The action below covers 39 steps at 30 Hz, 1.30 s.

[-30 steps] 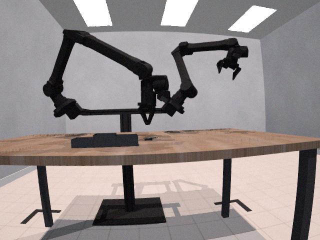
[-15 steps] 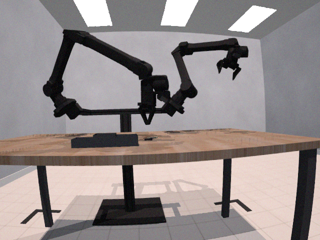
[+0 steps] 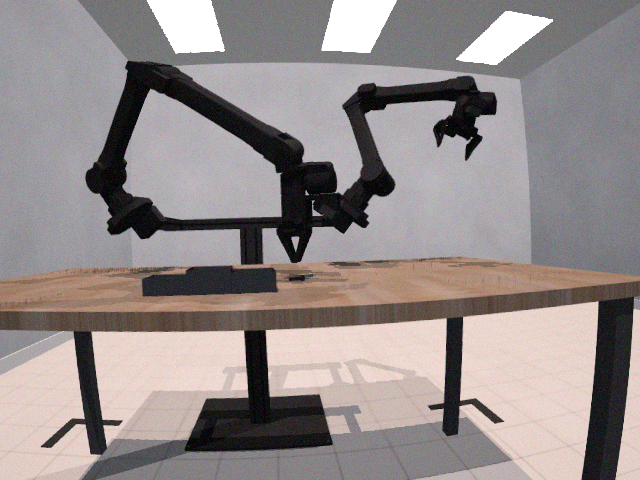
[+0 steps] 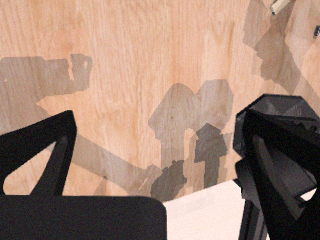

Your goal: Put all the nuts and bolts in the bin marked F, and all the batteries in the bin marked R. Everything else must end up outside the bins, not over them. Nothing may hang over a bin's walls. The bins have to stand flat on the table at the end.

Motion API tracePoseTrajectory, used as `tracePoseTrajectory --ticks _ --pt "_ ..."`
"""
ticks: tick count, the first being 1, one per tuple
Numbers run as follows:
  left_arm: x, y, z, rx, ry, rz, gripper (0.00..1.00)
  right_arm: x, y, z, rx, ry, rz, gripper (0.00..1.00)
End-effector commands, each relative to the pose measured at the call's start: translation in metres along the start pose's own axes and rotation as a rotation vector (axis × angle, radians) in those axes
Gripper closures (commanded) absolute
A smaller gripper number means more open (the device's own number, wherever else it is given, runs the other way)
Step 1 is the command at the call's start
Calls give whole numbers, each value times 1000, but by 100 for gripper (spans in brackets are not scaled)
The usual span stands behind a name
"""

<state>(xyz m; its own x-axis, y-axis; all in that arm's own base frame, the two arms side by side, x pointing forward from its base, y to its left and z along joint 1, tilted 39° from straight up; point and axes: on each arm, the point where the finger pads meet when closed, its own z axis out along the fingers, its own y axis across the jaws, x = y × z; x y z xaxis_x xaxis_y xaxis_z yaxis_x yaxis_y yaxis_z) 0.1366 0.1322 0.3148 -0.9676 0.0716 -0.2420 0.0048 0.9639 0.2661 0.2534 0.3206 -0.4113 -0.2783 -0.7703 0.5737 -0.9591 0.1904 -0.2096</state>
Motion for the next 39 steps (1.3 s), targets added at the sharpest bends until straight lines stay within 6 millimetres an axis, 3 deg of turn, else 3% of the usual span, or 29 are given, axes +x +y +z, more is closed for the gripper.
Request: tracePoseTrajectory --ticks 1,7,9,17,25,27,28,34,39 --pt "-5 9 -23 -44 -40 -9 0 -4 7 25 4 3 -22 71" --pt "-5 9 -23 -44 -40 -9 0 -7 1 33 -1 -4 -9 71" --pt "-5 9 -23 -44 -40 -9 0 -20 -5 9 12 -33 -11 71" --pt "-5 9 -23 -44 -40 -9 0 -11 -3 38 0 -9 -8 71" --pt "-5 9 -23 -44 -40 -9 0 4 13 50 6 19 -38 71" --pt "-5 9 -23 -44 -40 -9 0 7 14 50 6 26 -43 71" --pt "-5 9 -23 -44 -40 -9 0 -3 11 45 10 5 -35 71" --pt "-5 9 -23 -44 -40 -9 0 -14 5 39 10 -10 -25 71" --pt "-5 9 -23 -44 -40 -9 0 -12 3 40 6 -3 -23 71"
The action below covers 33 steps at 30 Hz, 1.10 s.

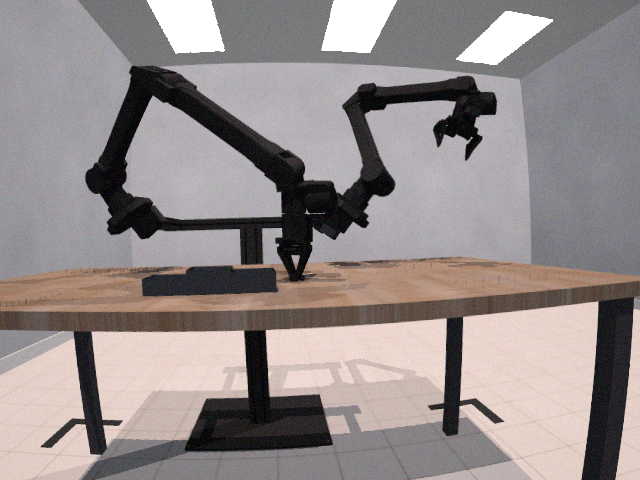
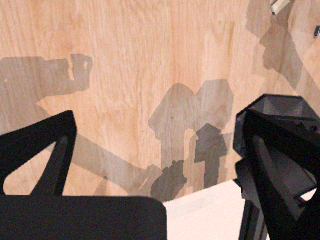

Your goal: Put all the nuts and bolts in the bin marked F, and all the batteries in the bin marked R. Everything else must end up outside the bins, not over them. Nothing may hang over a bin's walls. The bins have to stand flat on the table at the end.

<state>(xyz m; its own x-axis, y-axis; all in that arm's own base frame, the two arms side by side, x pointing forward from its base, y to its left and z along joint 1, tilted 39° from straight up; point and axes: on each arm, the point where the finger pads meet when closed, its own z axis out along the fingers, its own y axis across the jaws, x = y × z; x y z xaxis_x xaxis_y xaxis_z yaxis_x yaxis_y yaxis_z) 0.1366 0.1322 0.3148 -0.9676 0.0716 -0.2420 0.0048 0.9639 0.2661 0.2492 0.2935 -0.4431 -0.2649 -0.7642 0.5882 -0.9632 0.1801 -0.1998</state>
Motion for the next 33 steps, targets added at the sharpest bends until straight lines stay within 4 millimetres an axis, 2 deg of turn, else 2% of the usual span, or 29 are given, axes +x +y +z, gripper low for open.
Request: tracePoseTrajectory --ticks 1,11,12,33 --pt "-5 9 -23 -44 -40 -9 0 -16 -4 -1 7 -16 -8 71" --pt "-5 9 -23 -44 -40 -9 0 -8 -4 6 2 -7 -6 71" --pt "-5 9 -23 -44 -40 -9 0 -8 -3 6 3 -7 -7 90" --pt "-5 9 -23 -44 -40 -9 0 1 0 13 -1 7 -11 90"
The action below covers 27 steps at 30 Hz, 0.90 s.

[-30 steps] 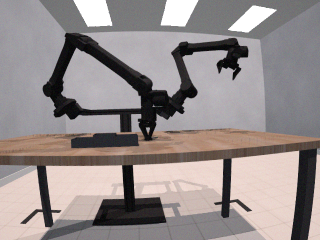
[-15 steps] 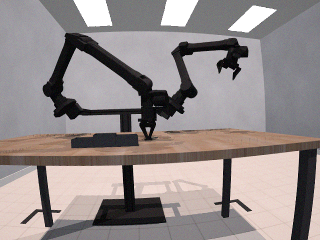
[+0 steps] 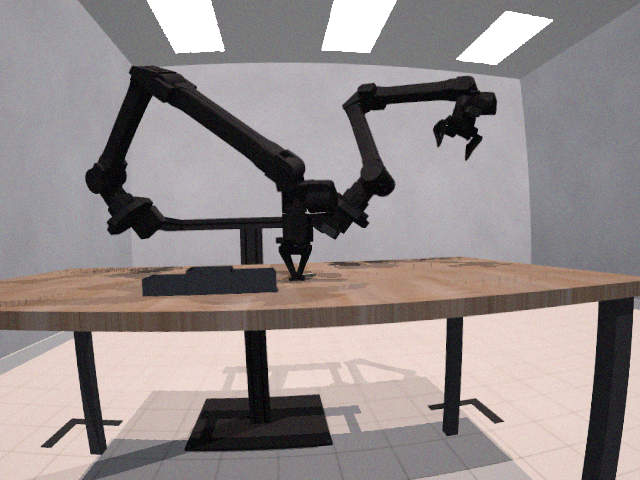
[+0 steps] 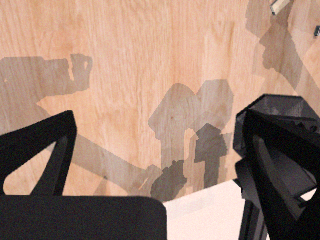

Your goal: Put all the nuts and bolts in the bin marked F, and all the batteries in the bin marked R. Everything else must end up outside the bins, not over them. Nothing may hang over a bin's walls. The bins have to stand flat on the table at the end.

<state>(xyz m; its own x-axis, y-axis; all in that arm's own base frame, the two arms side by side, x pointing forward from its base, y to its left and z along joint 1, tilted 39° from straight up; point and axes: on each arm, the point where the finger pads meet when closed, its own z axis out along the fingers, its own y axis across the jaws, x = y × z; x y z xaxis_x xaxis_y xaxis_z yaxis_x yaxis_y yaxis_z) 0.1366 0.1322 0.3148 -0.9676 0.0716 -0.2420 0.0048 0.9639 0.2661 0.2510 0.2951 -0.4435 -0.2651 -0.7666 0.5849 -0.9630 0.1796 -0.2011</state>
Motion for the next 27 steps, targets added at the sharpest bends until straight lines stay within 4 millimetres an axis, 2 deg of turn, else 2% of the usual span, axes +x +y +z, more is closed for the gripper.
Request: tracePoseTrajectory --ticks 1,10,12,15,18,21,27 --pt "-5 9 -23 -44 -40 -9 0 4 2 14 -2 12 -12 90" --pt "-5 9 -23 -44 -40 -9 0 3 2 14 -2 11 -11 90" --pt "-5 9 -23 -44 -40 -9 0 -4 0 -23 14 -16 -7 90" --pt "-5 9 -23 -44 -40 -9 0 -8 -1 -36 12 -25 2 90" --pt "-5 9 -23 -44 -40 -9 0 -10 -3 -41 12 -30 7 90" --pt "-5 9 -23 -44 -40 -9 0 -6 -1 -48 11 -22 3 90" --pt "-5 9 -23 -44 -40 -9 0 -11 -2 -72 13 -34 5 90"
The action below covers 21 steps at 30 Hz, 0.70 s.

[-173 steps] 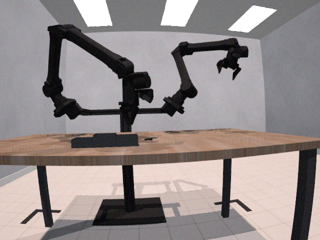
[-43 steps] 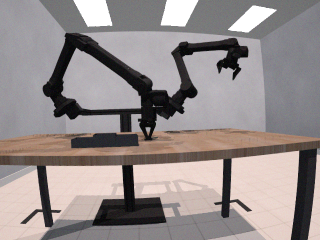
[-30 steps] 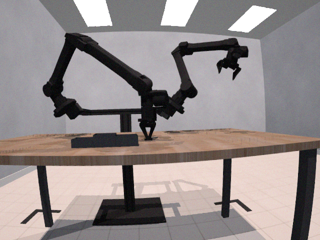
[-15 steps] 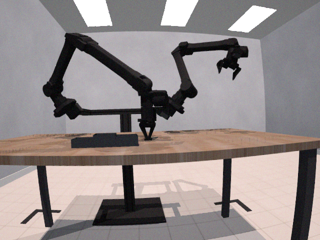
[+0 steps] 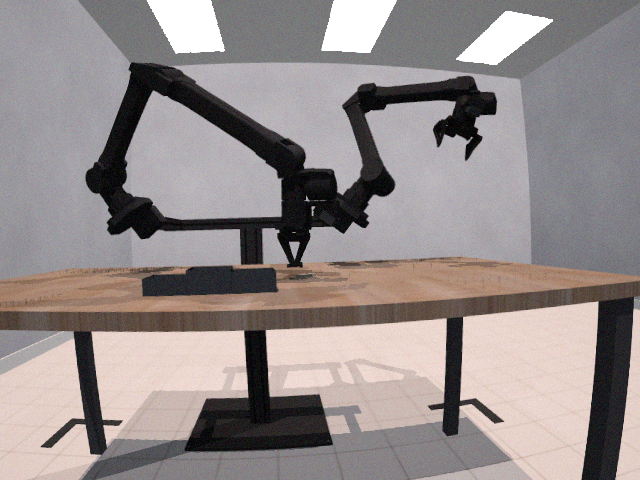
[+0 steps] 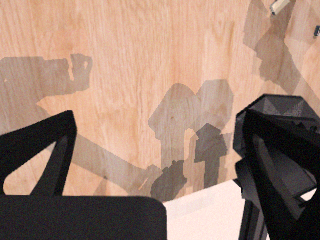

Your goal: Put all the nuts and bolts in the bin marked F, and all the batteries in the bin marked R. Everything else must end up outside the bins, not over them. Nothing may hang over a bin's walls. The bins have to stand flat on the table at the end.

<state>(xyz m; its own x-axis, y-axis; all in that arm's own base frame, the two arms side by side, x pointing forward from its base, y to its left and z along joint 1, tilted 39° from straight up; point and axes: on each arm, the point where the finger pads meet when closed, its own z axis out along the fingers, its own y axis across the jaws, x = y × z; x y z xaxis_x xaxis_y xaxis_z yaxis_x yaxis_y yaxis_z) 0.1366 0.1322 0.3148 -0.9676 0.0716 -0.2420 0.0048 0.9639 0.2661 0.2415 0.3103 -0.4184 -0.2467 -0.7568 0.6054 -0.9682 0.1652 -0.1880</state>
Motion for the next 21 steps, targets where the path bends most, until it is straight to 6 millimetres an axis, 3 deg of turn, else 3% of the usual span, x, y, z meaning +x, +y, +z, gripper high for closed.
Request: tracePoseTrajectory --ticks 1,3,7,8,10,12,21 --pt "-5 9 -23 -44 -40 -9 0 -16 -9 -47 15 -57 26 90" --pt "-5 9 -23 -44 -40 -9 0 -21 -12 -58 15 -68 32 90" --pt "-5 9 -23 -44 -40 -9 0 -23 -23 -59 7 -74 52 90" --pt "-5 9 -23 -44 -40 -9 0 -15 -11 -40 8 -46 25 90" --pt "-5 9 -23 -44 -40 -9 0 -15 -9 -30 1 -27 32 90" --pt "-5 9 -23 -44 -40 -9 0 -15 -11 -40 8 -46 25 90" --pt "-5 9 -23 -44 -40 -9 0 -16 -11 -41 8 -46 25 90"
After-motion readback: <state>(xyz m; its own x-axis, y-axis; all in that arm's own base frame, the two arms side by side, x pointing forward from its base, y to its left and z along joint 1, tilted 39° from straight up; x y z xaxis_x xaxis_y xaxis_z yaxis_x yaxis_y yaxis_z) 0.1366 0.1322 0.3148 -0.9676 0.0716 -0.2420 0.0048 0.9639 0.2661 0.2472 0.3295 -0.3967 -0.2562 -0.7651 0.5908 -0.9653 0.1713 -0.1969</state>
